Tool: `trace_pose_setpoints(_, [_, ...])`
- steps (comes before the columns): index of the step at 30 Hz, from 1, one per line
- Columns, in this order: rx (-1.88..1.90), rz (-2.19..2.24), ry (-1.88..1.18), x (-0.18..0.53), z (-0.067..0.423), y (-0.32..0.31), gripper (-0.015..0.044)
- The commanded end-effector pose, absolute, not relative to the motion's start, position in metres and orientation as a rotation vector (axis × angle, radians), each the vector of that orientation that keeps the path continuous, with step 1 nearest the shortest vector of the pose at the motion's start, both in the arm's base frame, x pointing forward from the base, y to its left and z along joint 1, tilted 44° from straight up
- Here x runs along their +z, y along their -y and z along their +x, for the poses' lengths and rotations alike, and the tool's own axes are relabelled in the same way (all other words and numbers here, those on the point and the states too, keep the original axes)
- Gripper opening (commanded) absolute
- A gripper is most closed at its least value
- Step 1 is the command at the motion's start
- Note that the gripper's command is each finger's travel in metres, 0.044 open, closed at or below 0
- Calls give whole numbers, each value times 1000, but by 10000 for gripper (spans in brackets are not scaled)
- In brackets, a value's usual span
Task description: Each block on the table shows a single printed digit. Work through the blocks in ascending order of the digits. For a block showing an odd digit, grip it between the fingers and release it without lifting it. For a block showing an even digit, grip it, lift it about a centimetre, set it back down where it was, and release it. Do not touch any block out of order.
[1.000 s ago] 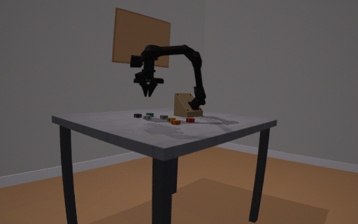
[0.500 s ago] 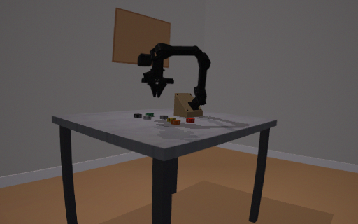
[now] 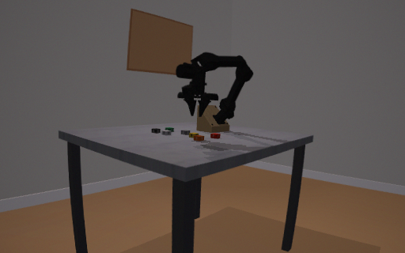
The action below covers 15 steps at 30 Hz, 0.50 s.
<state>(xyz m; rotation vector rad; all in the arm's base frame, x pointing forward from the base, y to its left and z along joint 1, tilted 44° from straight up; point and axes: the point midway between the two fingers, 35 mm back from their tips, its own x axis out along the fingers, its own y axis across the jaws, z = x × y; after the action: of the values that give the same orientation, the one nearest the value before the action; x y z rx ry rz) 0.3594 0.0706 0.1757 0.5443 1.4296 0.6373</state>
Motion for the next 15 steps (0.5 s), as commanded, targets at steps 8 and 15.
trace_pose_setpoints(8, [652, 553, -1447, 137, 353, -116, 400])
trace_pose_setpoints(15, [652, 553, -1447, 129, 354, -123, 400])
